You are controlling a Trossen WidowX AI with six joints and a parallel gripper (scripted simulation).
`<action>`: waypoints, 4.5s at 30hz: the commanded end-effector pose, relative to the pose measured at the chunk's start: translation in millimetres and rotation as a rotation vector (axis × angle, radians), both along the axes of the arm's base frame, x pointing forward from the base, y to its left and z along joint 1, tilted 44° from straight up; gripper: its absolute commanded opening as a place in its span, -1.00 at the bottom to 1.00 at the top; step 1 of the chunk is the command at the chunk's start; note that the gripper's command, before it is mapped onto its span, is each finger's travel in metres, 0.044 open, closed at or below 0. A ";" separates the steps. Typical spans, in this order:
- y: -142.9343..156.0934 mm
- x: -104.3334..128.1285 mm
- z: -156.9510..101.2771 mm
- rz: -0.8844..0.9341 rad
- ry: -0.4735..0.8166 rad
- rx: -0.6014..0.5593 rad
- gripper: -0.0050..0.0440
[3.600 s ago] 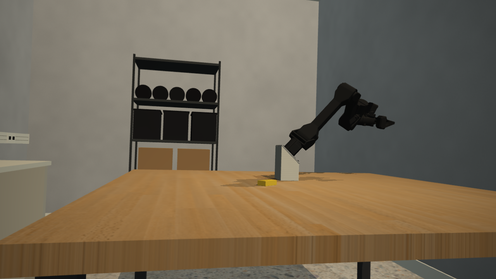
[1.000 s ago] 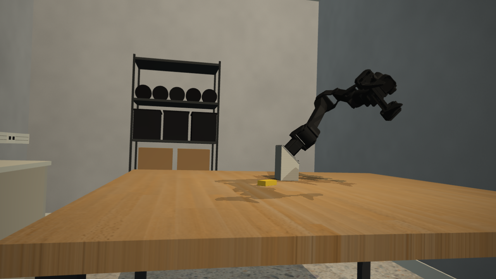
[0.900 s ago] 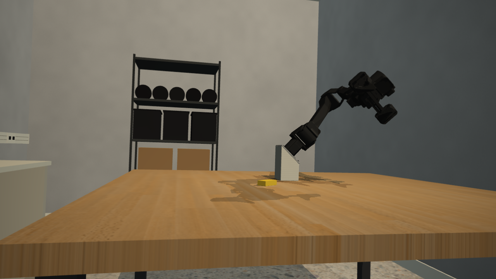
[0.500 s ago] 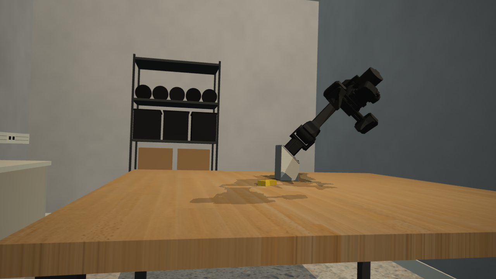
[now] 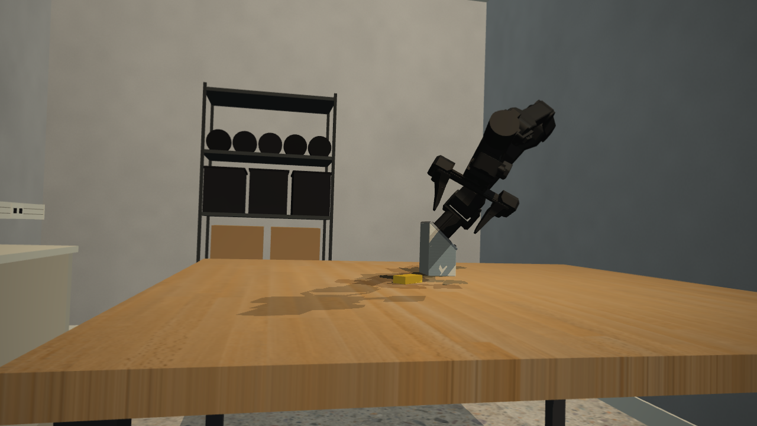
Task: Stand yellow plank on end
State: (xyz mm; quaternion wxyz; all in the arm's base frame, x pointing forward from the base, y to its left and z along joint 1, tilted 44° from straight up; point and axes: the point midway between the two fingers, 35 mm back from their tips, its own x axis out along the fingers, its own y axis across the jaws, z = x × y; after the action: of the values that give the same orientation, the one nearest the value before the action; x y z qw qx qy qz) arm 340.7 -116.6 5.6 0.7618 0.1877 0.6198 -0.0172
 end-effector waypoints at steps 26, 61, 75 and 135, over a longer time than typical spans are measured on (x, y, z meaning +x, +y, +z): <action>-12.3 -85.1 -106.7 -0.205 0.570 0.609 1.00; -5.1 -113.1 -126.7 -0.296 0.721 0.840 1.00; -4.8 -113.7 -126.2 -0.296 0.722 0.840 1.00; 39.3 -121.5 -148.8 -0.294 0.724 0.839 -0.29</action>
State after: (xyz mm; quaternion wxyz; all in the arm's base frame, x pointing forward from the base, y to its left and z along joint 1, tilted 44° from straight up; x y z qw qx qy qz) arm 214.7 -74.9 -146.0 0.3422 0.5422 0.7649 0.0621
